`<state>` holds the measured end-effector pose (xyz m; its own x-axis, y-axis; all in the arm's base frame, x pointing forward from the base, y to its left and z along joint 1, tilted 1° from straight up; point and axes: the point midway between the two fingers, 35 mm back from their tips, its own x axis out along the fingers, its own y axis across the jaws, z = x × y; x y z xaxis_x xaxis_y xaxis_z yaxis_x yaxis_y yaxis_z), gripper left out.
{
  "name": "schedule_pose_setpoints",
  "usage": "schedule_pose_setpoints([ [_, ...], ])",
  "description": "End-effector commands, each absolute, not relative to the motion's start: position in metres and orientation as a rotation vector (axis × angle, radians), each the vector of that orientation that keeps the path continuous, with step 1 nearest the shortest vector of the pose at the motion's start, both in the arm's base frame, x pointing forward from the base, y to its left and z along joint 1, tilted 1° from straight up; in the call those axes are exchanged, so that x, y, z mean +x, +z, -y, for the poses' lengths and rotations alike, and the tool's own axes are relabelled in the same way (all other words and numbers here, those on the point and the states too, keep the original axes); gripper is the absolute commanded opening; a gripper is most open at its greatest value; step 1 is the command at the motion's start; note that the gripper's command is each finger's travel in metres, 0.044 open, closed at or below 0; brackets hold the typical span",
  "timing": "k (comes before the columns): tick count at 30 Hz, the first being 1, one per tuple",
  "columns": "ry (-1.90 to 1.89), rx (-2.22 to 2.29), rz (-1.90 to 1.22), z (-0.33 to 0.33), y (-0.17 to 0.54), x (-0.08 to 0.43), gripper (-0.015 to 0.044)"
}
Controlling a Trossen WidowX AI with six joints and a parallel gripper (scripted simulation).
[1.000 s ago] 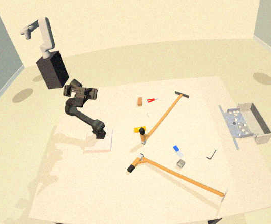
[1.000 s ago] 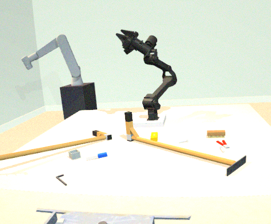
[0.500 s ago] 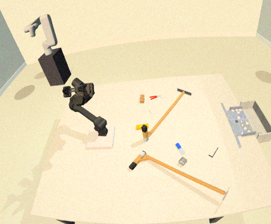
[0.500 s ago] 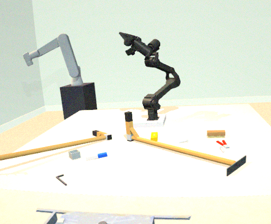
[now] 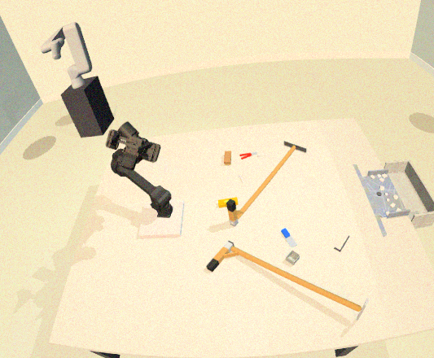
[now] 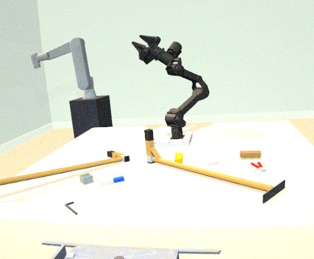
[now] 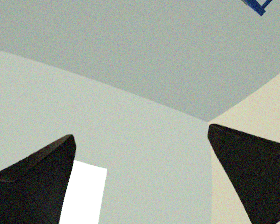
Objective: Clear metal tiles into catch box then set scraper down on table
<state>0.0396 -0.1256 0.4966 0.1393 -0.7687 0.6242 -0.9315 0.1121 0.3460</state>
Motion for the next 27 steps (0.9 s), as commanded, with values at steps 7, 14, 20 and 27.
schedule_pose_setpoints([
  [7,-0.006,1.540,1.470,0.131,0.496,0.071,0.0440],
  [14,-0.170,1.425,1.329,0.133,0.492,0.090,0.0440],
  [20,-0.286,1.317,1.209,0.134,0.489,0.102,0.0440],
  [27,-0.399,1.186,1.063,0.134,0.484,0.116,0.0440],
])
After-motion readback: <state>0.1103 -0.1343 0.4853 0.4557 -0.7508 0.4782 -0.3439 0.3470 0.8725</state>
